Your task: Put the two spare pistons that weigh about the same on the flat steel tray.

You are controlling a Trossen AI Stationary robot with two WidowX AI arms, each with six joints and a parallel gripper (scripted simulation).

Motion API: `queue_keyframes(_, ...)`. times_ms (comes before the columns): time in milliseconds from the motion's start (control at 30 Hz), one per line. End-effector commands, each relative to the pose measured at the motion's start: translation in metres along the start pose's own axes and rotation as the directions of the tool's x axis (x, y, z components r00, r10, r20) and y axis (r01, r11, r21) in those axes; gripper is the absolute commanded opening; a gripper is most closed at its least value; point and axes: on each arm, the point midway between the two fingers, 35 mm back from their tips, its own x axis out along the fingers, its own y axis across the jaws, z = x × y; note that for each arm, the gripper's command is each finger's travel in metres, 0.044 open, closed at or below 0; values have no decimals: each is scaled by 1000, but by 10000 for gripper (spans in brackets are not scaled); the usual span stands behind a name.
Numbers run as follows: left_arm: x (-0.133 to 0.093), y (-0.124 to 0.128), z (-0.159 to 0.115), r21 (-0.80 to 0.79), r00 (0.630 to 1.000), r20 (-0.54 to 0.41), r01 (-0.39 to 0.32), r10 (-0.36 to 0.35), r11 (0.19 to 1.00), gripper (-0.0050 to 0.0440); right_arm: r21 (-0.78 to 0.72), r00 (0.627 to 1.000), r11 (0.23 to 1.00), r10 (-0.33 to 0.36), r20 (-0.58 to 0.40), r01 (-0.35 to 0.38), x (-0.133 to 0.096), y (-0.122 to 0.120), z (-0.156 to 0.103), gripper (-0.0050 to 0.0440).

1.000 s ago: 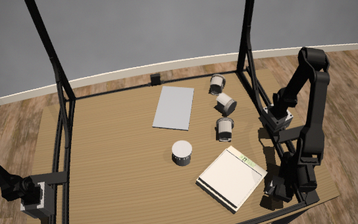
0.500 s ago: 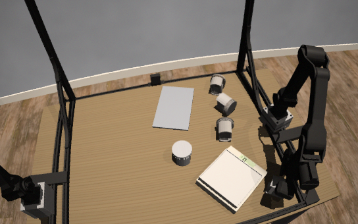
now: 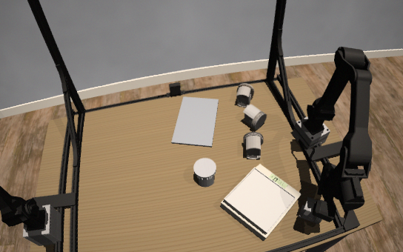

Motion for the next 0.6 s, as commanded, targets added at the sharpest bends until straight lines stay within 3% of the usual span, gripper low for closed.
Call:
queue_keyframes(0, -10, -4, 0, 3, 1000, 1, 16, -16, 1000, 378, -1, 1000, 1000, 2, 0, -2, 0, 0, 0, 440)
queue_keyframes(567, -37, -5, 0, 5, 1000, 2, 19, -19, 1000, 378, -1, 1000, 1000, 2, 0, -2, 0, 0, 0, 440)
